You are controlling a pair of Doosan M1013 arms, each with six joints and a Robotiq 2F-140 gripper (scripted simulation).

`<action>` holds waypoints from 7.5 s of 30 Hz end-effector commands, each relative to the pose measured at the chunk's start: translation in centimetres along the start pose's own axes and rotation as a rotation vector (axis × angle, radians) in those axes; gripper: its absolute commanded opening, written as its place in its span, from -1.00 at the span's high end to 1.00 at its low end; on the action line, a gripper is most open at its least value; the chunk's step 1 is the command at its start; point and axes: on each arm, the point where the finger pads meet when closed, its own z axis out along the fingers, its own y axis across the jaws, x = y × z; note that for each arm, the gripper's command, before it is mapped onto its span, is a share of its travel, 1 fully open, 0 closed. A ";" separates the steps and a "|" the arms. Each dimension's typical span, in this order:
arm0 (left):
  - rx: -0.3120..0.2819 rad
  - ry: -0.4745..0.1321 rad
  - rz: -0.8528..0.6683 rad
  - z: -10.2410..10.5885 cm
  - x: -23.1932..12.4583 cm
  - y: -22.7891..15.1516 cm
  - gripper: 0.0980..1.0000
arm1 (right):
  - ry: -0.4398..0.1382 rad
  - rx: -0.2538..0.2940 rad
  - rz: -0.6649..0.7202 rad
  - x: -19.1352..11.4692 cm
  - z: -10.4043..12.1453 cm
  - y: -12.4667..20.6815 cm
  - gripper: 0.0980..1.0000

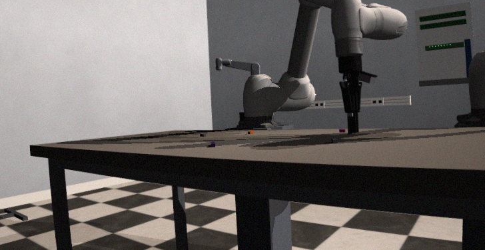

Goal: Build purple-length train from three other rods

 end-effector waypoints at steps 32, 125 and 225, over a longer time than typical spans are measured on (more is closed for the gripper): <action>0.000 0.001 0.000 0.0 0.0 0.0 -1.00 | 0.001 0.000 0.000 0.0 -0.2 0.0 0.70; 0.000 0.001 0.000 0.0 0.0 0.0 -1.00 | 0.001 -0.001 -0.428 -6.2 -6.7 -6.3 0.70; 0.000 0.001 0.000 0.0 0.0 0.0 -1.00 | 0.001 -0.001 -0.429 -6.2 -0.1 -6.3 0.70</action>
